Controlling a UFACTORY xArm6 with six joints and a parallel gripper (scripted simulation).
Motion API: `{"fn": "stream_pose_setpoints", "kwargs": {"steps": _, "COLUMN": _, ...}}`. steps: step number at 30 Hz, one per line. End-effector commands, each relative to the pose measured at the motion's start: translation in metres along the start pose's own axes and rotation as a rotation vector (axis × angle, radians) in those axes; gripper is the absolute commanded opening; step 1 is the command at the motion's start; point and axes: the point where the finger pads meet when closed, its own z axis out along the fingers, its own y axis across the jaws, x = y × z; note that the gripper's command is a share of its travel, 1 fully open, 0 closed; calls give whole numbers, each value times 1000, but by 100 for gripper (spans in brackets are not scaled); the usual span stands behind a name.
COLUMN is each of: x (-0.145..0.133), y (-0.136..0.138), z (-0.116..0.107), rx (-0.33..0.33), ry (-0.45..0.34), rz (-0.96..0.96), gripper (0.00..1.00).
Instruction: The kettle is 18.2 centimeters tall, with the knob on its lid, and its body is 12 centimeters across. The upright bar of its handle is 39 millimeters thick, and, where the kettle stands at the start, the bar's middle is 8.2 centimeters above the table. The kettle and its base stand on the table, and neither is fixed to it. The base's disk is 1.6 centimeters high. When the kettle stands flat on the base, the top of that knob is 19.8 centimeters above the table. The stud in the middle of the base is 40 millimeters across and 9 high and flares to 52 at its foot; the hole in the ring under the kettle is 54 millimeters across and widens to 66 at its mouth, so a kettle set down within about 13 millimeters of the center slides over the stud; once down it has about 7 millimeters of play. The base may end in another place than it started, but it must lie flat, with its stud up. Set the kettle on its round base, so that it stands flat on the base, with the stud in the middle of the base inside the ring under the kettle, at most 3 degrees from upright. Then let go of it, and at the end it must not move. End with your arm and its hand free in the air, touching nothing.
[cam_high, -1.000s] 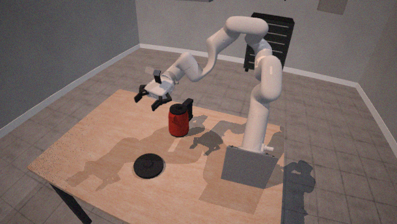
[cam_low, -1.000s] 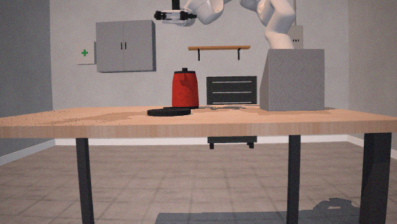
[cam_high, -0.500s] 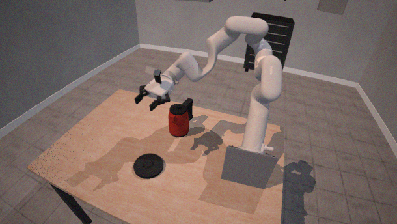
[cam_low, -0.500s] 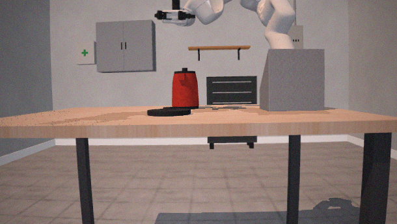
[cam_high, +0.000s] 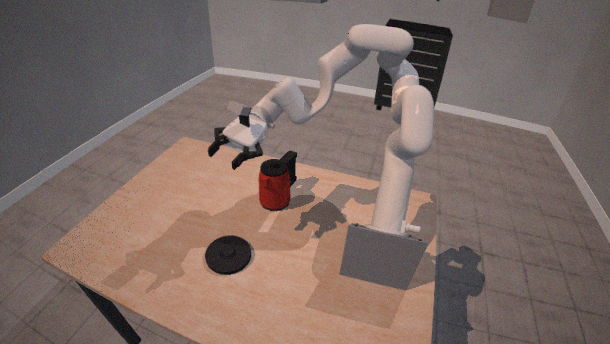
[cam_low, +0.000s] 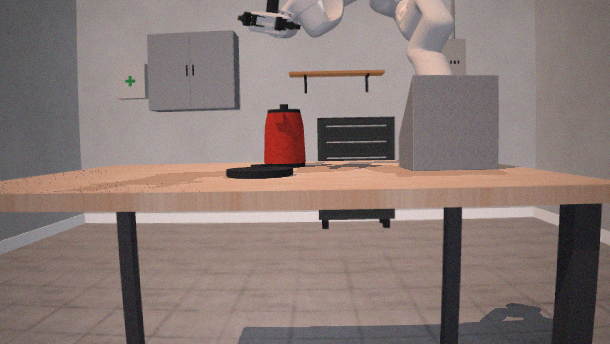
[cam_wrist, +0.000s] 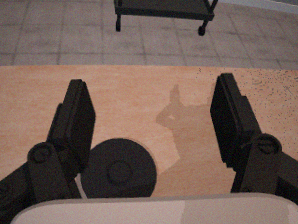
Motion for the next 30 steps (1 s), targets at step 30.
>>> {"fn": "stream_pose_setpoints", "kwargs": {"steps": 30, "x": 12, "y": -25, "z": -30, "rx": 254, "ry": -21, "rz": -842, "gripper": 81}}
